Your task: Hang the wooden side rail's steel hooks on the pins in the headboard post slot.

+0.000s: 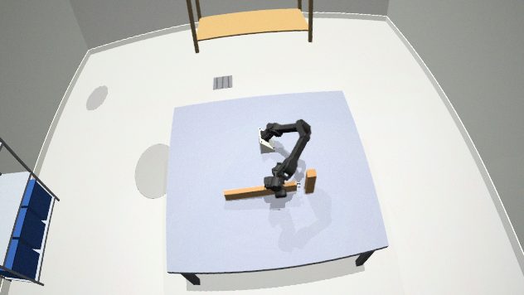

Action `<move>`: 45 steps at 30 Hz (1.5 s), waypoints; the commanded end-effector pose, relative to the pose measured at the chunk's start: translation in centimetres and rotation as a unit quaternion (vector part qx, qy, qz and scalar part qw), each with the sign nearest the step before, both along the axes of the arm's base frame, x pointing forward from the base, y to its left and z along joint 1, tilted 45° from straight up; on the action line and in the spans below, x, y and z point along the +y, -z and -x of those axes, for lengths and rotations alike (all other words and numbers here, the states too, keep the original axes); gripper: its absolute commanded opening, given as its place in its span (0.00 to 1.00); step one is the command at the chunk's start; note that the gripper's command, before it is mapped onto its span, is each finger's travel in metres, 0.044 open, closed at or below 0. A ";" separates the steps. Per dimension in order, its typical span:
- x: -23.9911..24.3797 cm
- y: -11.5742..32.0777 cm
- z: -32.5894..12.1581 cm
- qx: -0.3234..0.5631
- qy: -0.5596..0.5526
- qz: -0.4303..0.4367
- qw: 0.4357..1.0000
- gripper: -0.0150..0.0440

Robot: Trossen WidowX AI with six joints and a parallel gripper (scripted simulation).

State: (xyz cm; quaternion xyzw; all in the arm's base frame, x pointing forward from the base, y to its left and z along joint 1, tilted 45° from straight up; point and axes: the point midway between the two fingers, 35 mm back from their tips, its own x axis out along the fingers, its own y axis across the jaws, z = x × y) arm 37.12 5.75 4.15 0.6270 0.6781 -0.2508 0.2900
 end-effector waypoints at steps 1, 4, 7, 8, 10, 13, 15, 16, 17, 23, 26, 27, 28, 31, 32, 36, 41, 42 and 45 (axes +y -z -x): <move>-0.1 -0.2 -0.1 -0.003 0.004 0.002 1.000 0.25; -0.1 -0.2 -0.1 -0.003 0.004 0.001 1.000 0.25; -0.1 -0.3 -0.1 -0.003 0.004 0.001 1.000 0.25; -0.1 -0.3 -0.1 -0.003 0.004 0.001 1.000 0.25; -0.1 -0.3 -0.1 -0.003 0.004 0.001 1.000 0.25; -0.1 -0.3 -0.1 -0.003 0.004 0.001 1.000 0.25; -0.1 -0.4 -0.1 -0.003 0.004 0.001 1.000 0.25; -0.1 -0.4 -0.1 -0.003 0.004 0.001 1.000 0.25; -0.1 -0.4 -0.1 -0.003 0.004 0.001 1.000 0.25; 0.0 -0.5 -0.1 -0.003 0.004 0.001 1.000 0.25; 0.0 -0.5 -0.1 -0.003 0.004 0.001 1.000 0.25; 0.0 -0.5 -0.1 -0.003 0.004 0.001 1.000 0.25; 0.0 -0.5 -0.1 -0.003 0.004 0.001 1.000 0.25; 0.1 -0.5 -0.1 -0.003 0.004 0.001 1.000 0.25; 0.1 -0.5 -0.1 -0.003 0.004 0.001 1.000 0.25; 0.1 -0.5 -0.1 -0.003 0.004 0.001 1.000 0.25; 0.1 -0.6 -0.1 -0.003 0.004 0.001 1.000 0.25; 0.1 -0.6 -0.1 -0.003 0.004 0.001 1.000 0.25; 0.2 -0.6 -0.1 -0.003 0.004 0.001 1.000 0.25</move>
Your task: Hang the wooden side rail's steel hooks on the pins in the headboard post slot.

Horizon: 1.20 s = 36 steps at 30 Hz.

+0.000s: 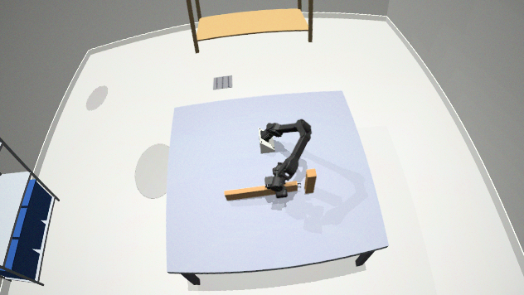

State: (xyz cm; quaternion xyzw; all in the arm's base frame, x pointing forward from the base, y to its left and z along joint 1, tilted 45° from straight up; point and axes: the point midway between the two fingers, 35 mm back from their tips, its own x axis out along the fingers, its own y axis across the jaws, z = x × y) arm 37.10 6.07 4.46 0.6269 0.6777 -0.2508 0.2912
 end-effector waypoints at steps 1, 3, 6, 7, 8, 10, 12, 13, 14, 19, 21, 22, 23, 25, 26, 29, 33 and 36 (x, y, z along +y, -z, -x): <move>-0.1 -0.3 -0.1 -0.002 0.004 0.001 1.000 0.25; -0.1 -0.3 -0.1 -0.002 0.004 0.000 1.000 0.25; -0.1 -0.3 -0.1 -0.002 0.004 0.000 1.000 0.25; -0.1 -0.3 -0.1 -0.002 0.004 0.000 1.000 0.25; -0.1 -0.3 -0.1 -0.002 0.004 0.000 1.000 0.25; -0.1 -0.4 -0.1 -0.002 0.004 0.000 1.000 0.25; -0.1 -0.4 -0.1 -0.002 0.004 0.000 1.000 0.25; -0.1 -0.4 -0.1 -0.002 0.004 0.000 1.000 0.25; -0.1 -0.4 -0.1 -0.002 0.004 0.000 1.000 0.25; 0.0 -0.4 -0.1 -0.002 0.004 0.000 1.000 0.25; 0.0 -0.4 0.0 -0.002 0.004 0.000 1.000 0.25; 0.0 -0.4 0.0 -0.002 0.004 0.000 1.000 0.25; 0.0 -0.4 0.0 -0.002 0.004 0.000 1.000 0.25; 0.1 -0.4 -0.1 -0.002 0.004 0.000 1.000 0.25; 0.1 -0.4 -0.1 -0.002 0.004 0.000 1.000 0.25; 0.1 -0.5 -0.1 -0.002 0.004 0.000 1.000 0.25; 0.2 -0.5 -0.1 -0.002 0.004 0.000 1.000 0.25; 0.2 -0.5 -0.1 -0.002 0.004 0.000 1.000 0.25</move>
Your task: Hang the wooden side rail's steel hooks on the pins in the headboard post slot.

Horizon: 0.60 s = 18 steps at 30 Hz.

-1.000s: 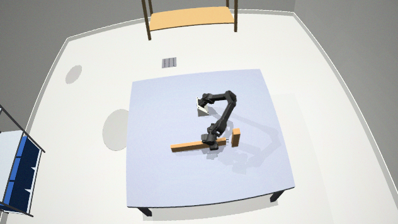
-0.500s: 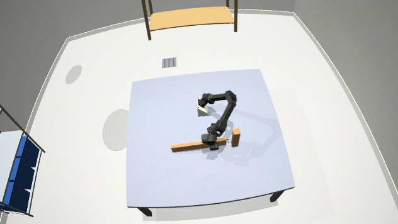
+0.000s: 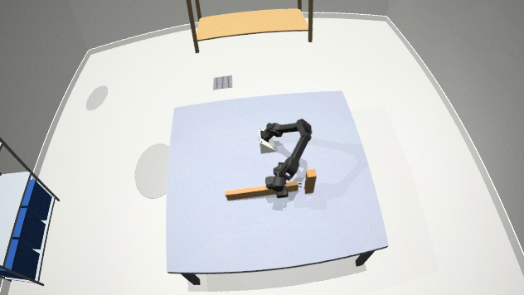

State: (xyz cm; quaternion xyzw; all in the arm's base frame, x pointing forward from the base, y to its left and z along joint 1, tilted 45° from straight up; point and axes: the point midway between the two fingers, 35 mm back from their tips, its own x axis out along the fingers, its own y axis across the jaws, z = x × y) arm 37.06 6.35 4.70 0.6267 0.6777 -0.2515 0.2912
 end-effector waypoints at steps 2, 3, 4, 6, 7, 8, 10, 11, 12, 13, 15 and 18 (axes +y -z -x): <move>-0.1 -0.3 -0.2 -0.003 0.004 0.000 1.000 0.25; -0.1 -0.3 -0.2 -0.003 0.004 0.000 1.000 0.25; -0.1 -0.3 -0.2 -0.003 0.004 0.000 1.000 0.25; -0.1 -0.3 -0.2 -0.003 0.004 0.000 1.000 0.25; -0.1 -0.4 -0.1 -0.003 0.004 0.000 1.000 0.25; -0.1 -0.4 -0.1 -0.003 0.004 0.000 1.000 0.25; -0.1 -0.4 -0.1 -0.003 0.004 0.000 1.000 0.25; -0.1 -0.4 -0.1 -0.003 0.004 0.000 1.000 0.25; -0.1 -0.4 -0.1 -0.003 0.004 0.000 1.000 0.25; -0.1 -0.4 -0.1 -0.003 0.004 0.000 1.000 0.25; -0.1 -0.5 -0.1 -0.003 0.004 0.000 1.000 0.25; -0.1 -0.5 -0.1 -0.003 0.004 0.000 1.000 0.25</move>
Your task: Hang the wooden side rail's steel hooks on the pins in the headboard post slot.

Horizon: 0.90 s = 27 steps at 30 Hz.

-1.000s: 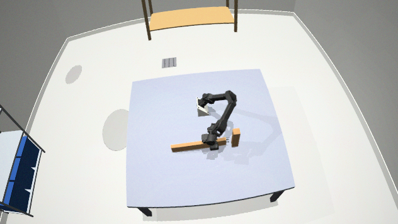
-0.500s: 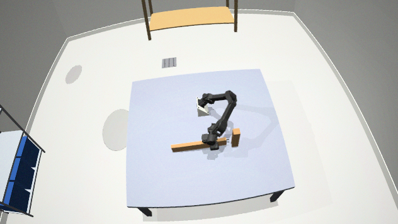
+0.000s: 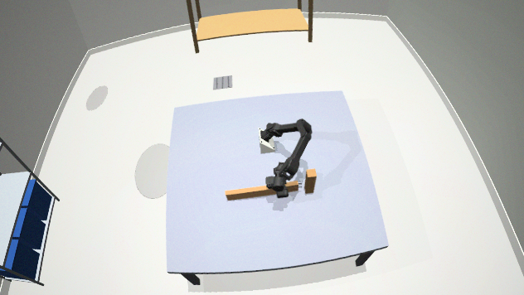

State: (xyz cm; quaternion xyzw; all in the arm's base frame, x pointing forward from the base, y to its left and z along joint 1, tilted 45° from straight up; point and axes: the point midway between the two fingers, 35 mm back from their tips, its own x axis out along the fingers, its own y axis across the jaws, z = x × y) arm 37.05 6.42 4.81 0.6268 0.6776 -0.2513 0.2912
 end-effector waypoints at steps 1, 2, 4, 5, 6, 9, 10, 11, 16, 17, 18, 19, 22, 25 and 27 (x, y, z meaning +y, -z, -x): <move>-0.1 -0.4 -0.1 -0.003 0.004 0.000 1.000 0.25; -0.1 -0.4 -0.1 -0.003 0.004 0.000 1.000 0.25; -0.1 -0.4 -0.2 -0.003 0.004 0.000 1.000 0.25; -0.1 -0.4 -0.2 -0.003 0.004 0.000 1.000 0.25; -0.1 -0.4 -0.2 -0.003 0.004 0.000 1.000 0.25; 0.0 -0.4 -0.2 -0.003 0.004 0.000 1.000 0.25; 0.0 -0.4 -0.1 -0.003 0.004 0.000 1.000 0.25; 0.0 -0.4 -0.1 -0.003 0.004 0.000 1.000 0.25; 0.0 -0.5 -0.1 -0.003 0.004 0.000 1.000 0.25; 0.0 -0.5 -0.1 -0.003 0.004 0.000 1.000 0.25; 0.0 -0.5 -0.1 -0.003 0.004 0.000 1.000 0.25; 0.0 -0.5 -0.1 -0.003 0.004 0.000 1.000 0.25; 0.0 -0.5 -0.1 -0.003 0.004 0.000 1.000 0.25; 0.1 -0.5 -0.1 -0.003 0.004 0.000 1.000 0.25; 0.1 -0.5 0.0 -0.003 0.004 0.000 1.000 0.25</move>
